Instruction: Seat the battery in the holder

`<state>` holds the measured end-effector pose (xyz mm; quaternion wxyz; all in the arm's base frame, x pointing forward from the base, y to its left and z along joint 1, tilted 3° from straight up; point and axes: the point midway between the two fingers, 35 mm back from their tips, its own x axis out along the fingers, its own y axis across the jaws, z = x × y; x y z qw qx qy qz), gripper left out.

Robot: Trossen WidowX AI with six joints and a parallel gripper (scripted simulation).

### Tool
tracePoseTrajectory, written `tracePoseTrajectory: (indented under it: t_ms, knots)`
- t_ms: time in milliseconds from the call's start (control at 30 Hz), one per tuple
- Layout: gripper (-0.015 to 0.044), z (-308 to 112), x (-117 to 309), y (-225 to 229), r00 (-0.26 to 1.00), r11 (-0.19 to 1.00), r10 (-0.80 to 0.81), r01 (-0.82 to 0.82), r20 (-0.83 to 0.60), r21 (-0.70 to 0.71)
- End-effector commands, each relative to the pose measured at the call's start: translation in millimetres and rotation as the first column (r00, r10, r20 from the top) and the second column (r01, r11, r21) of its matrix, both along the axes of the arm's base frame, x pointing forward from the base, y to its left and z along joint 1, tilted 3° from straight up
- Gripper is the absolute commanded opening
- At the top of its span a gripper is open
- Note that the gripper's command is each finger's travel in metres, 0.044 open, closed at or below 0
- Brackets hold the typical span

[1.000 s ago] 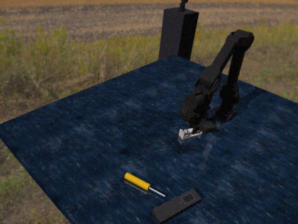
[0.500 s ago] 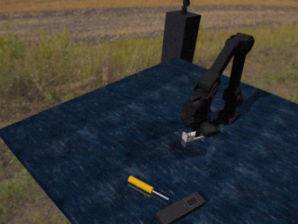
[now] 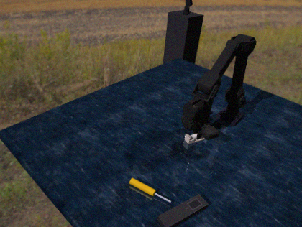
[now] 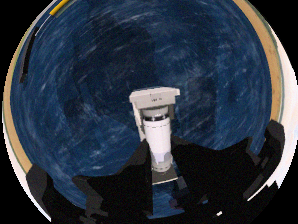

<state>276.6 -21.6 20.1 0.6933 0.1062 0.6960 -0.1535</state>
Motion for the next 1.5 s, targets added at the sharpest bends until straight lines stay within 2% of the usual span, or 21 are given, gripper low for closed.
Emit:
tracePoseTrajectory:
  t_ms: [0,733,867,1300,1467]
  knots:
    - [0.0071,0.1,2.1,-0.3,1.000,1.000,0.005,-0.005,-0.005,0.005]
    - [0.0071,0.3,7.4,-2.0,1.000,1.000,0.004,-0.004,-0.009,0.001]
    - [0.0173,0.3,7.4,-2.0,1.000,1.000,0.004,-0.004,-0.009,0.001]
    - [0.0173,15.2,7.0,-1.1,1.000,1.000,0.000,0.001,-0.010,0.002]
    - [0.0304,41.5,9.1,-0.1,1.000,1.000,0.001,-0.001,-0.011,0.002]
